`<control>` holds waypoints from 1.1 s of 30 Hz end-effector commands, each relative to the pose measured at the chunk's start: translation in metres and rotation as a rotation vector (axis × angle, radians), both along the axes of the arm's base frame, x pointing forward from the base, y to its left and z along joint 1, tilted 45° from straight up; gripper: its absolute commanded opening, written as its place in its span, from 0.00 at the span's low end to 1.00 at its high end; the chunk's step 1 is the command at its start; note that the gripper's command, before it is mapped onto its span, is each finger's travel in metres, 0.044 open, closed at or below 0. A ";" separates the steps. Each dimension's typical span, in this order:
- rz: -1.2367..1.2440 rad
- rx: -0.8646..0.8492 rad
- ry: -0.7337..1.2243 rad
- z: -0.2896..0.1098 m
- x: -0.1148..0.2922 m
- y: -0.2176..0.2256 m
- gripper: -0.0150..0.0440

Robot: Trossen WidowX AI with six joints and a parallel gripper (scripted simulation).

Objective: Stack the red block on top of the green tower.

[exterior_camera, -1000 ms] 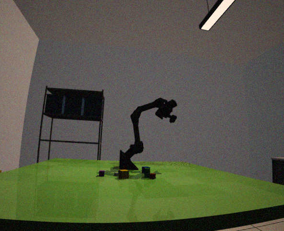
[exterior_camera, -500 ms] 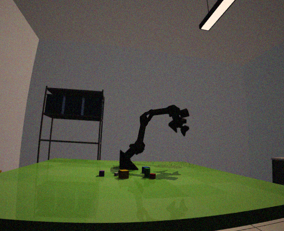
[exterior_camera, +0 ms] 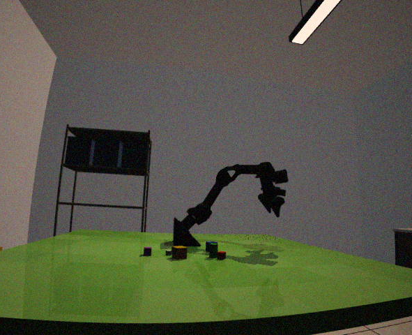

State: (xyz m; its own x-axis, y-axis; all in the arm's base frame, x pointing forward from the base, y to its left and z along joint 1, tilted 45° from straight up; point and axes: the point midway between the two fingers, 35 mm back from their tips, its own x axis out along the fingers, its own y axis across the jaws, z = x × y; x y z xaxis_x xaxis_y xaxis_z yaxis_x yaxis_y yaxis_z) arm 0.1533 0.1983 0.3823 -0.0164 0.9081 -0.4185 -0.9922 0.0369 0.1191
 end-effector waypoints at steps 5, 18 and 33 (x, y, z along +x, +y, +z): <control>-0.186 -0.128 0.090 -0.061 0.096 -0.026 1.00; -0.367 -0.263 0.201 -0.159 0.191 -0.110 1.00; -0.458 -0.319 0.361 -0.274 0.223 -0.214 1.00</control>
State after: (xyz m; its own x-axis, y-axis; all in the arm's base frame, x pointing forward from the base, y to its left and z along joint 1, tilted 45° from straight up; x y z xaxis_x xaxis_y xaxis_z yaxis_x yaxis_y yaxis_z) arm 0.3753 0.0047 0.1336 0.1645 0.6924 -0.7025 -0.7883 0.5204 0.3283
